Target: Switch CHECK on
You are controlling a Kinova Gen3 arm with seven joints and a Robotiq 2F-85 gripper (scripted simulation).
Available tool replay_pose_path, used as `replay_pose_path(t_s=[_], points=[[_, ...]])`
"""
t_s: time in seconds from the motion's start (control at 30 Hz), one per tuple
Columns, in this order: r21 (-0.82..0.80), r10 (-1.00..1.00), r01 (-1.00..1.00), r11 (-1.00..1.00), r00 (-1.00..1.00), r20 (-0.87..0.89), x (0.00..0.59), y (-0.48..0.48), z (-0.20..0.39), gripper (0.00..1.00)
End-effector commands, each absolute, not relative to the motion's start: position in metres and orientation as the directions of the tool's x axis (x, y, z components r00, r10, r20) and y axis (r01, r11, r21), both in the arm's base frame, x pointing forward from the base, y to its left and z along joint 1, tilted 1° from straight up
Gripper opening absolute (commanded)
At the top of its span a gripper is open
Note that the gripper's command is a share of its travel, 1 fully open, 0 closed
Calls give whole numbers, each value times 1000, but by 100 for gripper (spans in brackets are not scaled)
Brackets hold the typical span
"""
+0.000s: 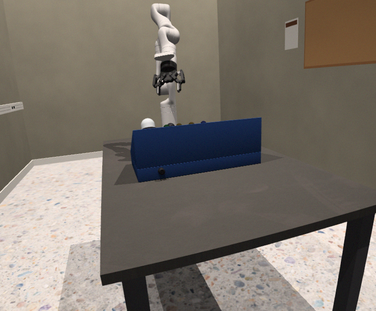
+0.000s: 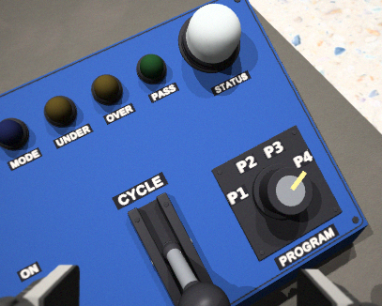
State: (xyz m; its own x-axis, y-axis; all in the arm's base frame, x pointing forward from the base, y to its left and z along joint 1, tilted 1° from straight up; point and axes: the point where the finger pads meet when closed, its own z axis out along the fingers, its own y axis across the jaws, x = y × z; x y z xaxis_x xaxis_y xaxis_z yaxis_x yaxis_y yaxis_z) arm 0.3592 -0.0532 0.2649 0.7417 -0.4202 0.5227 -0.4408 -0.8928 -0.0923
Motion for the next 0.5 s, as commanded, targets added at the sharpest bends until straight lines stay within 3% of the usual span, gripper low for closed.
replay_pose_path(t_s=[0.0, 0.47], points=[[-83, -371, -387, -918, 769, 521, 357, -29, 261, 100], [-57, -245, -252, -966, 824, 511, 343, 24, 249, 100]])
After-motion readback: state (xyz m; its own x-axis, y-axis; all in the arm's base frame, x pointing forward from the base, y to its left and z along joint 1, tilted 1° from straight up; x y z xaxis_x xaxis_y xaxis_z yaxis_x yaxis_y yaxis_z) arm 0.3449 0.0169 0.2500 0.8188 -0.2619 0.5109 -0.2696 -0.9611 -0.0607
